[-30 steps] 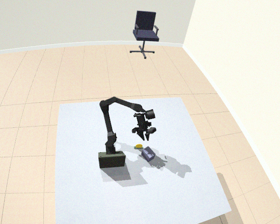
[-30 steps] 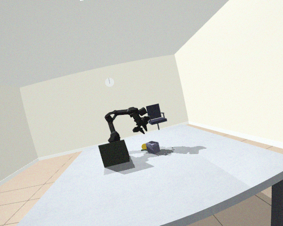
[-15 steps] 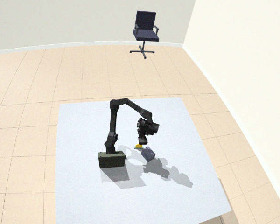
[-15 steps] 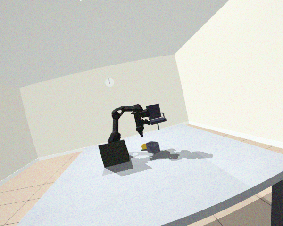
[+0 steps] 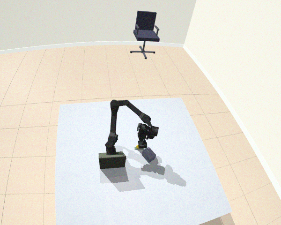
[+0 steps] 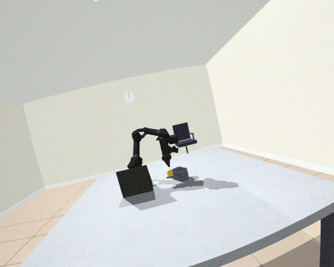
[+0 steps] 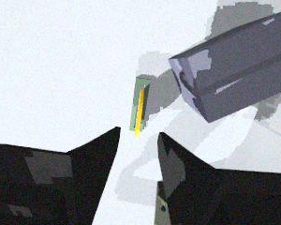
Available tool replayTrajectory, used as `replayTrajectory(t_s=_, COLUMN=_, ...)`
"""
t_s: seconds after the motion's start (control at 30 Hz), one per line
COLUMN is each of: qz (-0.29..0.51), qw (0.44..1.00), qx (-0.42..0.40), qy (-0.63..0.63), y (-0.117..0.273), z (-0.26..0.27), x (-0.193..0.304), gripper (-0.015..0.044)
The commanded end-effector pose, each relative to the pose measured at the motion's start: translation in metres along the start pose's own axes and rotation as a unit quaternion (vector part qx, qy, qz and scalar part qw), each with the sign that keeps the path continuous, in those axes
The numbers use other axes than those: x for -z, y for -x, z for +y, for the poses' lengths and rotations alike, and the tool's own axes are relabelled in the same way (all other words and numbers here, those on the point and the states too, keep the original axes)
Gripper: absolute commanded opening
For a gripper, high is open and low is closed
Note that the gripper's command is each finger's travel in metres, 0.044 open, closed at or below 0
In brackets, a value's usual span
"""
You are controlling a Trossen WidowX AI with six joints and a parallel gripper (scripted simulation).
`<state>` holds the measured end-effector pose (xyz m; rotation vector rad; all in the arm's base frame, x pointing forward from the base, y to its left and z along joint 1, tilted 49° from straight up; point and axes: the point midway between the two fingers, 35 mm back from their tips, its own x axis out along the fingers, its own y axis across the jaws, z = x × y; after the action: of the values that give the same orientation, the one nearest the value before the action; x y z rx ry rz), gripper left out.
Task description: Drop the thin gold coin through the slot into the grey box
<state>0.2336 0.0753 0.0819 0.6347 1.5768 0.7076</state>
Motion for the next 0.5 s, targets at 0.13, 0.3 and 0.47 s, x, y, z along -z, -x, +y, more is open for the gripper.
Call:
replayTrajectory(t_s=0.13, qz=0.002, qw=1.0, qx=-0.002, qy=-0.003, y=-0.013, z=0.0, x=0.001, gripper=0.0161)
replayTrajectory(t_s=0.3, qz=0.001, qw=1.0, qx=-0.001, qy=-0.003, y=-0.022, z=0.0, x=0.0, gripper=0.0161)
replayTrajectory(t_s=0.47, qz=0.001, qw=1.0, qx=0.0, qy=-0.003, y=-0.03, z=0.0, x=-0.001, gripper=0.0161)
